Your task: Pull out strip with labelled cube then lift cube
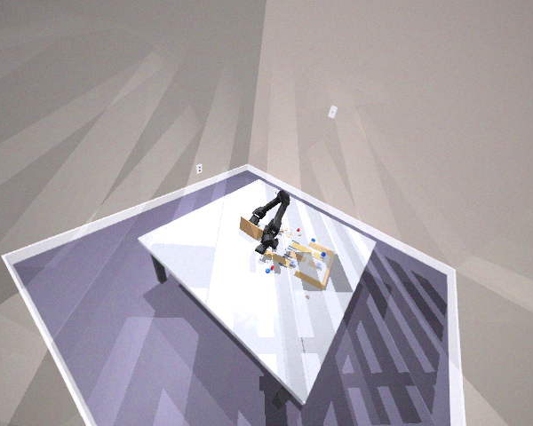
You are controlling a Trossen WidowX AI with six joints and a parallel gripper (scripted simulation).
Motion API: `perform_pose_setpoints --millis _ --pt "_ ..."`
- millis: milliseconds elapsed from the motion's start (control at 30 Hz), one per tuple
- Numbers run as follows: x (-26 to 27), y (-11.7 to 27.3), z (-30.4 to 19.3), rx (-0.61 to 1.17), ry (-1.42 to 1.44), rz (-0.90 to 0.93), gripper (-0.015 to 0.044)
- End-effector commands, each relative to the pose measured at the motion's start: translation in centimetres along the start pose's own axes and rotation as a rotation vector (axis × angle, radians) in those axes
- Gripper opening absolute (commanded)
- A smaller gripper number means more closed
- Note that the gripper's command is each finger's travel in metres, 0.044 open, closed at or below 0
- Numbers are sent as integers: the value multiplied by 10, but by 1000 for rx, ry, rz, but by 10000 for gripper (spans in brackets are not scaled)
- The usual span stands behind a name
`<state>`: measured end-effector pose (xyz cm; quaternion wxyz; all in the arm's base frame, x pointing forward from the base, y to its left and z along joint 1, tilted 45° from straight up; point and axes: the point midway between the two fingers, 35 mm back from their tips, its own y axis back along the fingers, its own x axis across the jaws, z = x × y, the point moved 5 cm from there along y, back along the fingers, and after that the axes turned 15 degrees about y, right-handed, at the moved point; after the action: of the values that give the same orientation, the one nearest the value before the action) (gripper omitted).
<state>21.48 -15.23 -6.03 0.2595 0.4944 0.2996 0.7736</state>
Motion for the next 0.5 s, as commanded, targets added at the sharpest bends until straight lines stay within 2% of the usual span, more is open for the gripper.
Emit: perform_pose_setpoints --millis 0,300,467 --pt "5 -5 -5 23 -4 19 0" --pt "5 -5 -5 23 -4 19 0" --pt "-3 40 3 23 -4 16 0"
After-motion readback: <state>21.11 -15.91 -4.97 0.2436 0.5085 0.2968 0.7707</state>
